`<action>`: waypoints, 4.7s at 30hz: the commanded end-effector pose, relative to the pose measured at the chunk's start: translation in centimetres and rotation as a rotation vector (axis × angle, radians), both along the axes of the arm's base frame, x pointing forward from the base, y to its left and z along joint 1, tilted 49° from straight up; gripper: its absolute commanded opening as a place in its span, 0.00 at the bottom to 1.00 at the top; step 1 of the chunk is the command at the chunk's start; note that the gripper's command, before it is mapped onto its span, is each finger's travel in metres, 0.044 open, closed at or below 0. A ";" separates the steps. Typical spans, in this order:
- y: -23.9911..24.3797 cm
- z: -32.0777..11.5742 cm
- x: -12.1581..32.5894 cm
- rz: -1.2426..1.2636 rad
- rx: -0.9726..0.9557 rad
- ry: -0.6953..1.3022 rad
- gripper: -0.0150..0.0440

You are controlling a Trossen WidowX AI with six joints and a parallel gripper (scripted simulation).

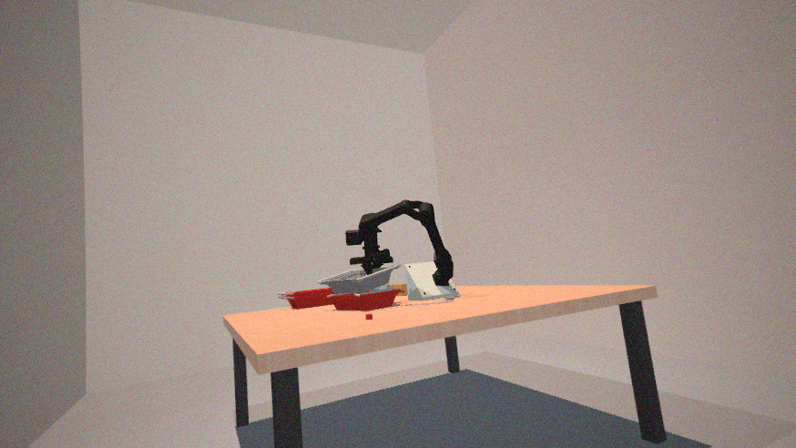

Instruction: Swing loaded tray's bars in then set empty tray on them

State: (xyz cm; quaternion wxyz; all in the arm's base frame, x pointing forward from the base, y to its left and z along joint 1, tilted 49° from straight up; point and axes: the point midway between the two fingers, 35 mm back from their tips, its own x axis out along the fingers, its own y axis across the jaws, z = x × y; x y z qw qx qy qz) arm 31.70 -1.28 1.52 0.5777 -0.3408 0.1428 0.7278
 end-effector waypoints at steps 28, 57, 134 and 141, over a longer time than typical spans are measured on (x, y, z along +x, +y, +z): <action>0.3 -0.1 -0.2 0.007 -0.002 0.004 0.25; 1.2 -0.6 -1.0 0.029 -0.007 0.017 0.25; 1.8 -1.0 -1.4 0.029 -0.006 0.017 0.25; 1.8 -1.0 -1.4 0.029 -0.006 0.017 0.25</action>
